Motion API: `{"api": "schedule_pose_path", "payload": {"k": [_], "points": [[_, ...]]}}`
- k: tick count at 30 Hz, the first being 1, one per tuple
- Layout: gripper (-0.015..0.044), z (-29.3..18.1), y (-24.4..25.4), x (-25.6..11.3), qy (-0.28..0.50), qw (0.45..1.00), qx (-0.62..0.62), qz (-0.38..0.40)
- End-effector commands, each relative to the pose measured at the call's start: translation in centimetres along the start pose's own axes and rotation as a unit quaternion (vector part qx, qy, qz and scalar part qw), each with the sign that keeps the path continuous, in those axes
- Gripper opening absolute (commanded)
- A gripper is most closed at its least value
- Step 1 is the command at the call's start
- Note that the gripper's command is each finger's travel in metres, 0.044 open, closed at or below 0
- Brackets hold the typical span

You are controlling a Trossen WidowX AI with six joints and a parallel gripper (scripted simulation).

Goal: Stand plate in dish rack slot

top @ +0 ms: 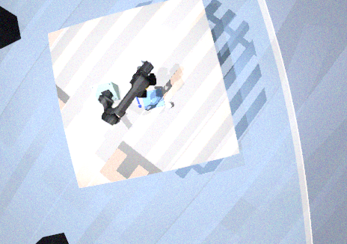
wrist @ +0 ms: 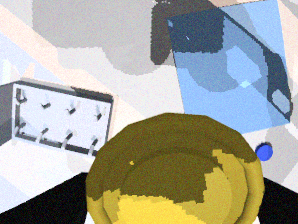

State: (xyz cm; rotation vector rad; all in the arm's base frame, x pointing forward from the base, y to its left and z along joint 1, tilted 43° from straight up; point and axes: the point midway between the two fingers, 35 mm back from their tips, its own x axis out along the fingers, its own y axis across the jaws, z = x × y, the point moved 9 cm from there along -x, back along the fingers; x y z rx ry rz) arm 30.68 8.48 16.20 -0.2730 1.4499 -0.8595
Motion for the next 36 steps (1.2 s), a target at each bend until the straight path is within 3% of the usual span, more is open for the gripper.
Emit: {"api": "schedule_pose_path", "payload": {"k": [1,15,36], "points": [[0.0,-2.8,2.9,0.3,0.003,0.997,0.074,-0.004],[0.0,-2.9,3.0,1.8,0.037,0.998,0.043,0.015],[0.0,-2.0,1.5,8.4,0.135,0.964,-0.14,0.18]]}}
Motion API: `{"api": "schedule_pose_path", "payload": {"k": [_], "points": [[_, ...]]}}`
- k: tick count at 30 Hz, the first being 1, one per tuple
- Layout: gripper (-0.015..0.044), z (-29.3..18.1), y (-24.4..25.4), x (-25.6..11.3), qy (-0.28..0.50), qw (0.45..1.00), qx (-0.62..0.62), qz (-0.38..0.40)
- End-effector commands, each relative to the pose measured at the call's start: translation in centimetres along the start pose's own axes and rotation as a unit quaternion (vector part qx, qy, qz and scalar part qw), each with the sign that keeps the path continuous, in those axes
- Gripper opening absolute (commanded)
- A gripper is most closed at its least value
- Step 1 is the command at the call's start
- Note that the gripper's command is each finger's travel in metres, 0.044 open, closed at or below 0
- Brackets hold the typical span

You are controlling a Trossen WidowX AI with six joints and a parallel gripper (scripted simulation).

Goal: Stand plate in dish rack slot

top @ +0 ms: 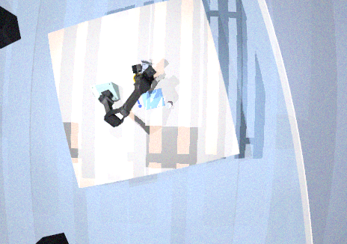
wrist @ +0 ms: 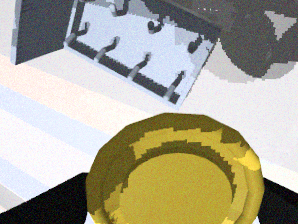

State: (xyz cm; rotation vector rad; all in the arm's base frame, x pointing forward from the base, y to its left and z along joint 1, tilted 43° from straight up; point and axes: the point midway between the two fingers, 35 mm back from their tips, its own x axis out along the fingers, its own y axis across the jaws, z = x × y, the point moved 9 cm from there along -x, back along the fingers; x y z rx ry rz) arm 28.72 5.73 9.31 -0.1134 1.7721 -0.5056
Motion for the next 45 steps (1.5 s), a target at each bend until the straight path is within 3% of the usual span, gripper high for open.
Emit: {"api": "schedule_pose_path", "payload": {"k": [1,22,45], "points": [[0.0,0.2,-0.9,1.3,0.014,0.998,-0.042,0.04],[0.0,0.7,-4.3,6.0,-0.031,0.948,-0.228,0.222],[0.0,-0.1,-8.0,10.1,-0.229,0.824,-0.398,0.331]]}}
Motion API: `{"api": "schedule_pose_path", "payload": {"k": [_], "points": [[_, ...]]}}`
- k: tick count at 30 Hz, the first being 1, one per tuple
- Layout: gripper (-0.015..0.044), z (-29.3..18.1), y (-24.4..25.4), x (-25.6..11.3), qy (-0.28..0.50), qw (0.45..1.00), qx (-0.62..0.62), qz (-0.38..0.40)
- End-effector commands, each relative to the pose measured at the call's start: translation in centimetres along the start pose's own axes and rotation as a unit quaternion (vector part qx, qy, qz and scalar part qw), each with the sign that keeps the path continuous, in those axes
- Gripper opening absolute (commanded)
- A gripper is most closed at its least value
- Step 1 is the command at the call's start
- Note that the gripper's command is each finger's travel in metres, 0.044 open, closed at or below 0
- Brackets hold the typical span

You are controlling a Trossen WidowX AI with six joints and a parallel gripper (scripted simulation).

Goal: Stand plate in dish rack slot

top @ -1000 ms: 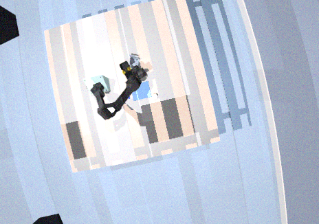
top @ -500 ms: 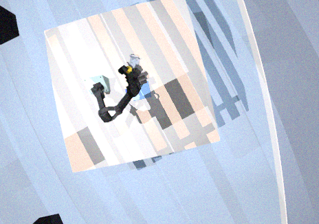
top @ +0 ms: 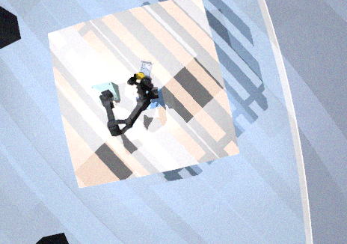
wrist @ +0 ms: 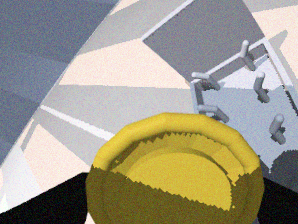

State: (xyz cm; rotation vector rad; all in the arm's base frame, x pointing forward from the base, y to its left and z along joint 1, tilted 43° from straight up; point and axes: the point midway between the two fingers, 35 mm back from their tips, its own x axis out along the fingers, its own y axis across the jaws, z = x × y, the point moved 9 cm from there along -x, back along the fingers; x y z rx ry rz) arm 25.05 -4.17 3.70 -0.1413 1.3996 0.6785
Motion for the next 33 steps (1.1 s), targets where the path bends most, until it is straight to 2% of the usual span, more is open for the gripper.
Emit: {"api": "schedule_pose_path", "payload": {"k": [1,12,23,28,33], "points": [[0.0,-1.1,-0.3,0.1,-0.041,0.998,-0.049,0.007],[0.0,-3.4,-1.0,-0.1,-0.137,0.975,-0.173,-0.013],[0.0,-5.7,-1.2,-0.3,-0.221,0.926,-0.297,-0.07],[0.0,-6.6,-1.1,-0.5,-0.251,0.897,-0.349,-0.105],[0.0,-6.8,-1.1,-0.5,-0.255,0.892,-0.356,-0.11]]}}
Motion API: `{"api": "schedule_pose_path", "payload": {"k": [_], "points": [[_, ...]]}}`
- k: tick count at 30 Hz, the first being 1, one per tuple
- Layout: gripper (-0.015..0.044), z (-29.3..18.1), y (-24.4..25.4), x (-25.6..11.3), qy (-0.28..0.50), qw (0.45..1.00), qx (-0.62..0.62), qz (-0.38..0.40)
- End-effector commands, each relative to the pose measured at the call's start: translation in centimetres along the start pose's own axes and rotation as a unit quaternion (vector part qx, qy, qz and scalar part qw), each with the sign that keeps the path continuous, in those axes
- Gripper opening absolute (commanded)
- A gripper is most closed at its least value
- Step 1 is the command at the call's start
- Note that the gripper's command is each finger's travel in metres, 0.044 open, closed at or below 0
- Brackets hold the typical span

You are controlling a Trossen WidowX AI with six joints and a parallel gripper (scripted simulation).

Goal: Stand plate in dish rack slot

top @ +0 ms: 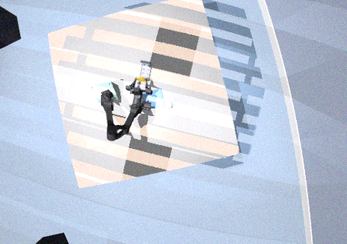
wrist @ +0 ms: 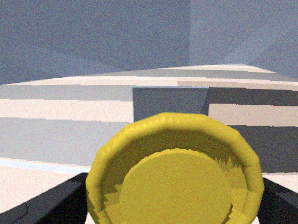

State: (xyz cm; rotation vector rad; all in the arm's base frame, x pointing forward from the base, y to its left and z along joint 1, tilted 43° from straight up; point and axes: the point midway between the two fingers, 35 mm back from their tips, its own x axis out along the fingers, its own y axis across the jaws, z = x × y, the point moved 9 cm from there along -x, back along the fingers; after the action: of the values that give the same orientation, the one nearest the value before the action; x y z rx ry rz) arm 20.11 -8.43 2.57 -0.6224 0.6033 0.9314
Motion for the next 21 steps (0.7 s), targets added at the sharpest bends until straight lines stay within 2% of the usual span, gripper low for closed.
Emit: {"api": "schedule_pose_path", "payload": {"k": [1,8,21], "points": [[0.0,-0.1,0.3,-0.1,-0.009,1.0,-0.016,-0.008],[0.0,-0.1,0.3,-0.1,-0.008,1.0,-0.016,-0.008],[0.0,0.2,-0.1,2.3,-0.006,1.0,-0.016,-0.007]]}}
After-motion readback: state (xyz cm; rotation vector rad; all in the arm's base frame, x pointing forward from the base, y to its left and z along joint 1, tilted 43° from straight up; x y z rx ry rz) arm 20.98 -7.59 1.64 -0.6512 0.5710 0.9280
